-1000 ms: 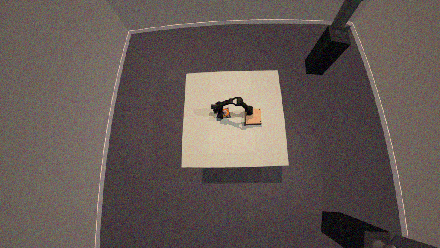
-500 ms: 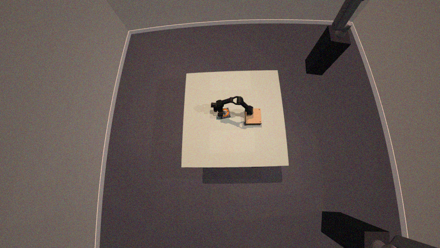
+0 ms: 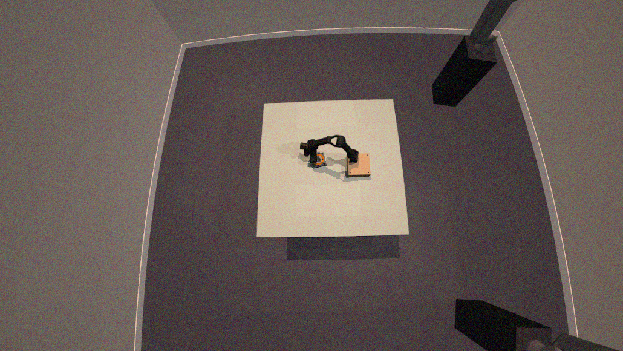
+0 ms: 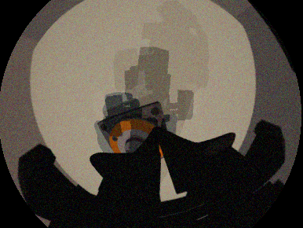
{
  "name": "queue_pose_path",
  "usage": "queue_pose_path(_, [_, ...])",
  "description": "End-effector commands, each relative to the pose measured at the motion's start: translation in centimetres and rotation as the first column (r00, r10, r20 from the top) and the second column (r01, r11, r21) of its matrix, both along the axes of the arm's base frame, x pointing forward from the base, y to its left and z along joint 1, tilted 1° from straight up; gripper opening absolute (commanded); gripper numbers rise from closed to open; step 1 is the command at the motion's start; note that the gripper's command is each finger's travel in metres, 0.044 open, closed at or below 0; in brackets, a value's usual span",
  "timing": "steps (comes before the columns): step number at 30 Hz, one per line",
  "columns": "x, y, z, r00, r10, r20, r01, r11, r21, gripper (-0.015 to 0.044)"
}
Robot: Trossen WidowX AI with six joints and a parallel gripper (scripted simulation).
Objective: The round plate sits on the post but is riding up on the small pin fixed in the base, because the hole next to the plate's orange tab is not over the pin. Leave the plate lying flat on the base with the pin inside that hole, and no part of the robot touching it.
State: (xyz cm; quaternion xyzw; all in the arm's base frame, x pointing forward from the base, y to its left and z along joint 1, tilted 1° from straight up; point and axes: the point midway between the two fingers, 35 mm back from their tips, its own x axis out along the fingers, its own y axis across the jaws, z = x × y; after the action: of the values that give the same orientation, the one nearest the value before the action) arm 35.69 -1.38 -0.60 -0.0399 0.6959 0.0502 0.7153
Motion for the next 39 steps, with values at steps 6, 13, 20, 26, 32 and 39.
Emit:
queue_pose_path(6, [-0.8,-0.7,-0.1,1.000,0.002,-0.010,-0.002,1.000,-0.005,0.0000])
queue_pose_path(13, [-1.2,-1.1,-0.1,1.000,0.002,-0.011,-0.002,1.000,-0.005,0.0000])
queue_pose_path(20, [-1.2,-1.1,1.5,1.000,0.002,-0.010,-0.002,1.000,-0.005,0.0000])
queue_pose_path(26, [-1.7,-1.0,4.1,1.000,0.002,-0.011,-0.002,1.000,-0.005,0.0000])
queue_pose_path(32, [-1.6,-1.0,3.3,1.000,-0.001,-0.010,0.001,1.000,-0.001,0.0000])
queue_pose_path(39, [-1.6,-1.0,3.3,1.000,-0.001,-0.010,0.001,1.000,-0.001,0.0000])
